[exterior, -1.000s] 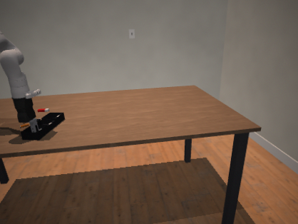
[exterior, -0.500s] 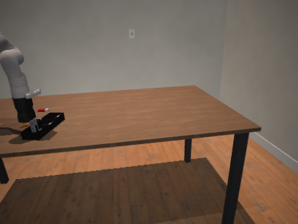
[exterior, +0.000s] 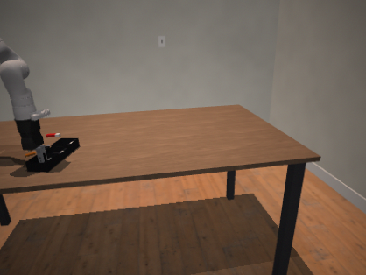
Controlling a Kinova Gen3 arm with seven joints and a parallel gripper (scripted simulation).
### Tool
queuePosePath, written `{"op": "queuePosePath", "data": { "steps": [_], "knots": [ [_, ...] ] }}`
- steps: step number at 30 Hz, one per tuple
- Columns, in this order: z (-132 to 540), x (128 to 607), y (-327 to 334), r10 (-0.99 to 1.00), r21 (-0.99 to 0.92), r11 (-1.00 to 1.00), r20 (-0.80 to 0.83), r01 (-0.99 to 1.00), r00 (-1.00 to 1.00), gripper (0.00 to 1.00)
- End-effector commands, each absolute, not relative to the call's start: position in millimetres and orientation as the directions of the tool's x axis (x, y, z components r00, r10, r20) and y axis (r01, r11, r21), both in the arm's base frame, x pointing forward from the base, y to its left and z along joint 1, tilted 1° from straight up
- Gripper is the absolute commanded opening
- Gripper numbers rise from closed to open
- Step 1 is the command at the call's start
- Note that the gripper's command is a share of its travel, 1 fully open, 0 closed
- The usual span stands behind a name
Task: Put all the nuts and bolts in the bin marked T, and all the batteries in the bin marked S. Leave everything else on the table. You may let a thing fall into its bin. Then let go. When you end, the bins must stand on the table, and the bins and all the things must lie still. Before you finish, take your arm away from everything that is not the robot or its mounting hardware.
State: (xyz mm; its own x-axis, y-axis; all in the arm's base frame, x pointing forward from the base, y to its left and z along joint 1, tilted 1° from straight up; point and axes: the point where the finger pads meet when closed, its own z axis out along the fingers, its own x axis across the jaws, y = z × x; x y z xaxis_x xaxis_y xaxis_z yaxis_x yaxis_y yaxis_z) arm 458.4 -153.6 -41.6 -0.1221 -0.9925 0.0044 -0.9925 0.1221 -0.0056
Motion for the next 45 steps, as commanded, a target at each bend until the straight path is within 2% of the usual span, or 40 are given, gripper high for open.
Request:
{"op": "queuePosePath", "data": {
  "steps": [1, 34, 45],
  "knots": [
    [-36.2, 460.2, -154.7, -0.992, -0.011, 0.123, 0.006, -0.992, -0.123, 0.31],
    [9.6, 459.8, -154.4, -0.992, -0.011, 0.123, 0.006, -0.992, -0.123, 0.31],
    [9.3, 464.7, -109.6, -0.992, -0.011, 0.123, 0.006, -0.992, -0.123, 0.31]
  ]
}}
